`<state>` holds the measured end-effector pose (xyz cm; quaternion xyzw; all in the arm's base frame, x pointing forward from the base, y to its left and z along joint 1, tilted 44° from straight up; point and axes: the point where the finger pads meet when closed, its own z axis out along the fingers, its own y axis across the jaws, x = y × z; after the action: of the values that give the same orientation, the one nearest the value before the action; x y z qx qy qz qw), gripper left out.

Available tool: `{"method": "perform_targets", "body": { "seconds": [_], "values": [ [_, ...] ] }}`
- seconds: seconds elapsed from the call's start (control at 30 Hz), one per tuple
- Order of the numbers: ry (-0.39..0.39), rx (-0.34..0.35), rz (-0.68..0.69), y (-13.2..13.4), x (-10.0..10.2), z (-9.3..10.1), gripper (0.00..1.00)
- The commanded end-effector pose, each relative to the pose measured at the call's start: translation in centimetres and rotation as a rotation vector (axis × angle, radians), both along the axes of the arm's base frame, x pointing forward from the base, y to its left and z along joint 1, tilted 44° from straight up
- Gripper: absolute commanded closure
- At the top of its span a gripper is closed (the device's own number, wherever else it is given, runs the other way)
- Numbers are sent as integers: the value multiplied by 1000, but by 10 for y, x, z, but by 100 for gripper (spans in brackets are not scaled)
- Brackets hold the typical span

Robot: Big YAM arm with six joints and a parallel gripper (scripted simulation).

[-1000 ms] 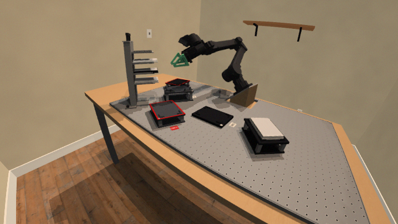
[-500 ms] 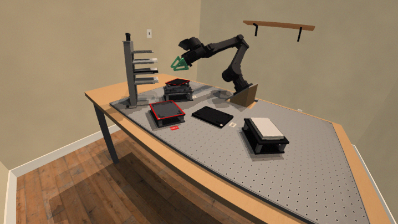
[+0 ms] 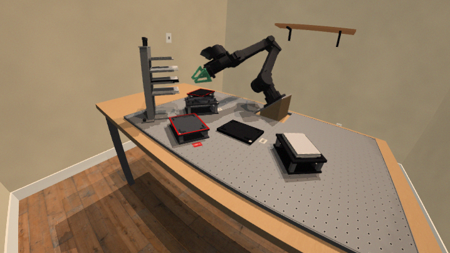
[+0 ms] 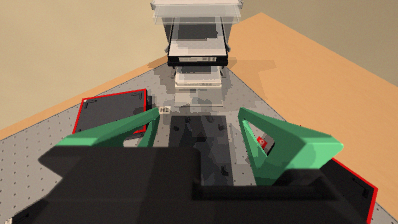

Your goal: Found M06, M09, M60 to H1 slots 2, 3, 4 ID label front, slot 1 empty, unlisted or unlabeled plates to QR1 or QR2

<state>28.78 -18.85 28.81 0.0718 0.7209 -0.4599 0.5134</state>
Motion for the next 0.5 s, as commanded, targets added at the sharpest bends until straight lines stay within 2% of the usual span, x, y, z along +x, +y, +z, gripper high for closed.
{"method": "perform_targets", "body": {
  "seconds": [0.0, 0.13, 0.2, 0.4, 0.43, 0.47],
  "values": [
    [-46, -27, -10, -8, 8, 32, 0],
    [-28, -21, -10, -11, 12, 23, 0],
    [-45, -28, -10, -13, 17, 35, 0],
    [-39, -25, -10, -17, 22, 33, 0],
    [1, -10, -10, -16, 19, 8, 0],
    [14, -5, -11, -16, 18, 5, 0]
  ]
}}
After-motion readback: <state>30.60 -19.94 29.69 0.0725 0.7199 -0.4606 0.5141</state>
